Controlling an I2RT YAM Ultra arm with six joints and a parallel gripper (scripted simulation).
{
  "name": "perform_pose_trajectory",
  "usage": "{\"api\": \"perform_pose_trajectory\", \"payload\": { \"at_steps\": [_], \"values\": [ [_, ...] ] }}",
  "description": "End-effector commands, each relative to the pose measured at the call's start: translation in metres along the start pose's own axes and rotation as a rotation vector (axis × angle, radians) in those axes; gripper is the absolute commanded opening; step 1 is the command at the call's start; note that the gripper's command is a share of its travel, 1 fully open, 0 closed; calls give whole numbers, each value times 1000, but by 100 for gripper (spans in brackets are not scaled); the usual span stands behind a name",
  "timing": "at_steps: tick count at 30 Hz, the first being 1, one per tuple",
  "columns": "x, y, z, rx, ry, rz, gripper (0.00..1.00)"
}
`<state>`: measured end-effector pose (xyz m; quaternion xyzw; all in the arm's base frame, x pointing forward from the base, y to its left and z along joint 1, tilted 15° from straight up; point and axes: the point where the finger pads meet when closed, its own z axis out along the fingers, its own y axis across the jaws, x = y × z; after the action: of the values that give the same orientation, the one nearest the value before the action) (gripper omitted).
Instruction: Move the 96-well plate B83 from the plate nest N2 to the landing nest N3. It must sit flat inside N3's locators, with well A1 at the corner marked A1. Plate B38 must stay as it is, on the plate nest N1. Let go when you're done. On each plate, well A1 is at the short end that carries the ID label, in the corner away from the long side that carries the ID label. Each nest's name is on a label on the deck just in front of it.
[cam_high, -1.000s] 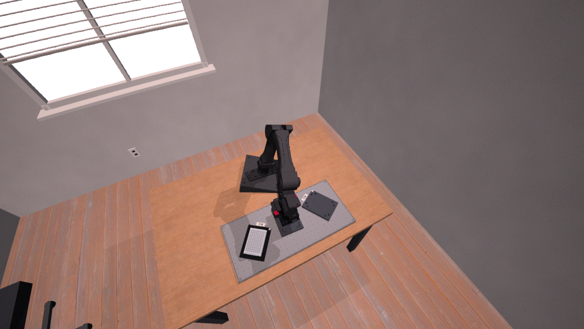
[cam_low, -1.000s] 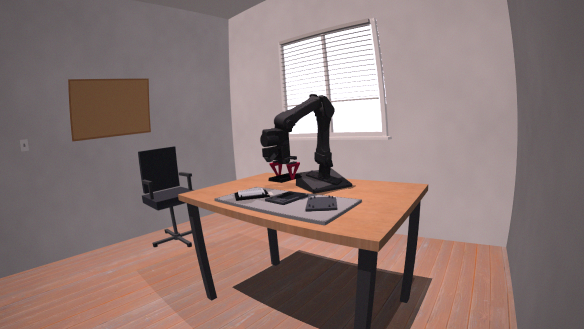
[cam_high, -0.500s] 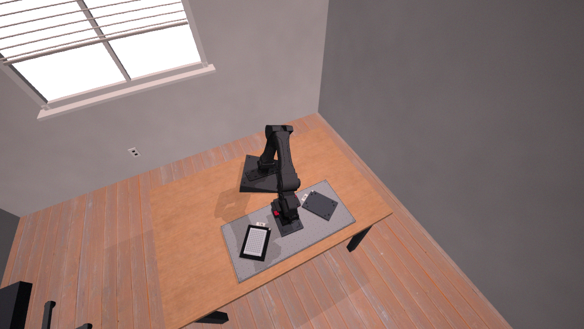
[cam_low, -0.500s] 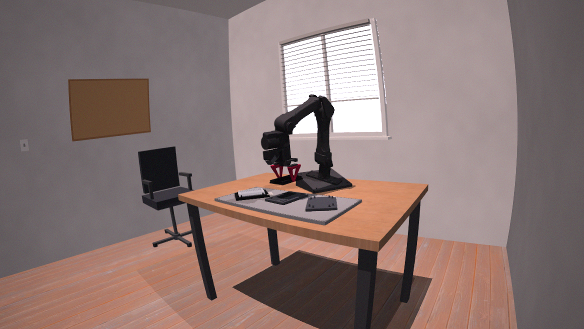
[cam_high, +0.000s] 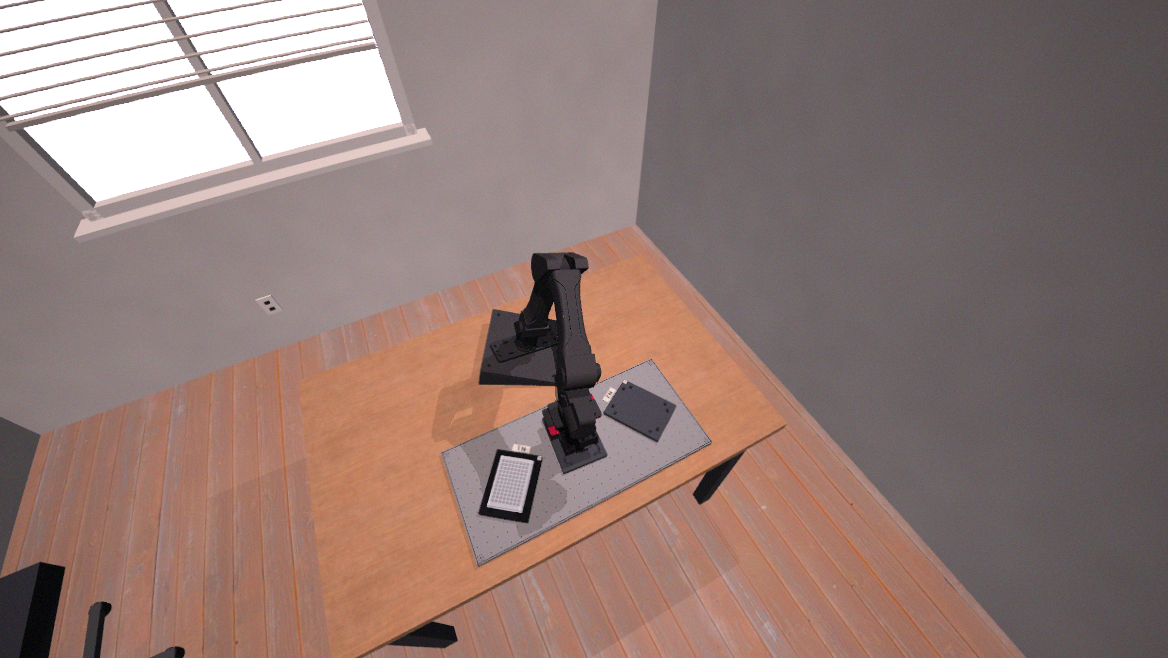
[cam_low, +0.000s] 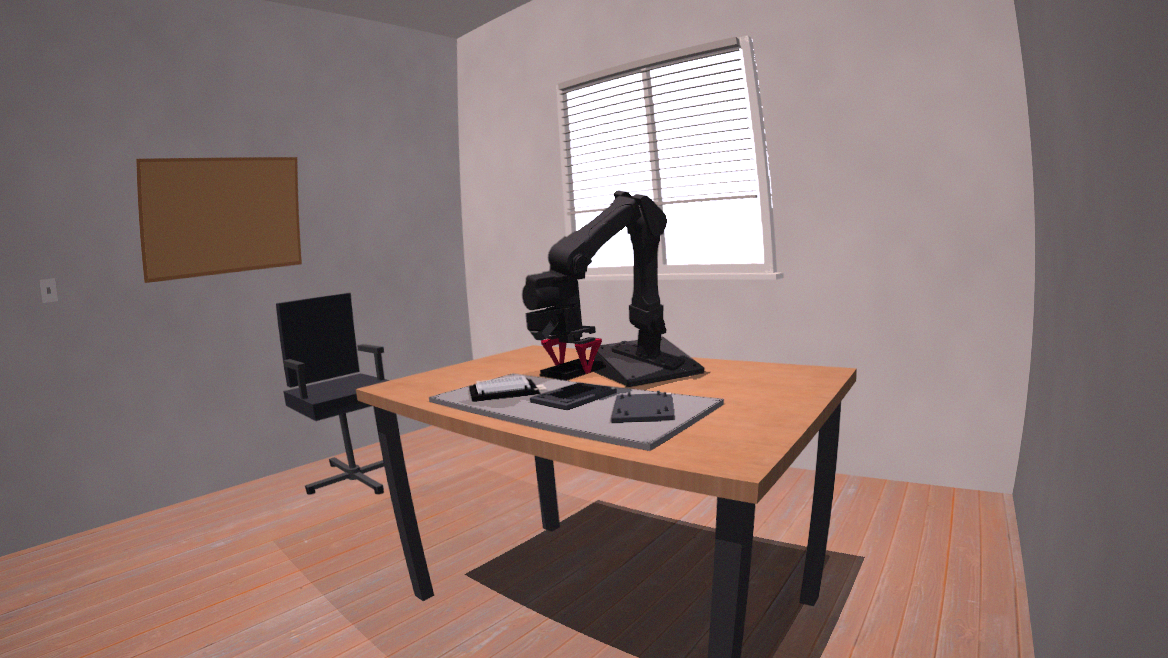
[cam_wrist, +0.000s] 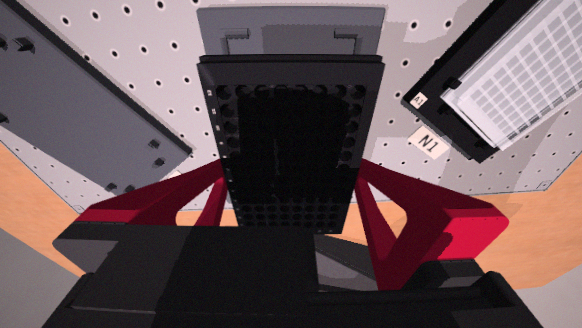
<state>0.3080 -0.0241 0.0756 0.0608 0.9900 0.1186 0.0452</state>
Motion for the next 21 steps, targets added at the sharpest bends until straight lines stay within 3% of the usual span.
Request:
{"api": "perform_pose_trajectory", "payload": {
  "at_steps": [1,21],
  "values": [
    [-10,-1,-1,4,-43,-3,0],
    [-13,-1,26,4,-43,-3,0]
  ]
}}
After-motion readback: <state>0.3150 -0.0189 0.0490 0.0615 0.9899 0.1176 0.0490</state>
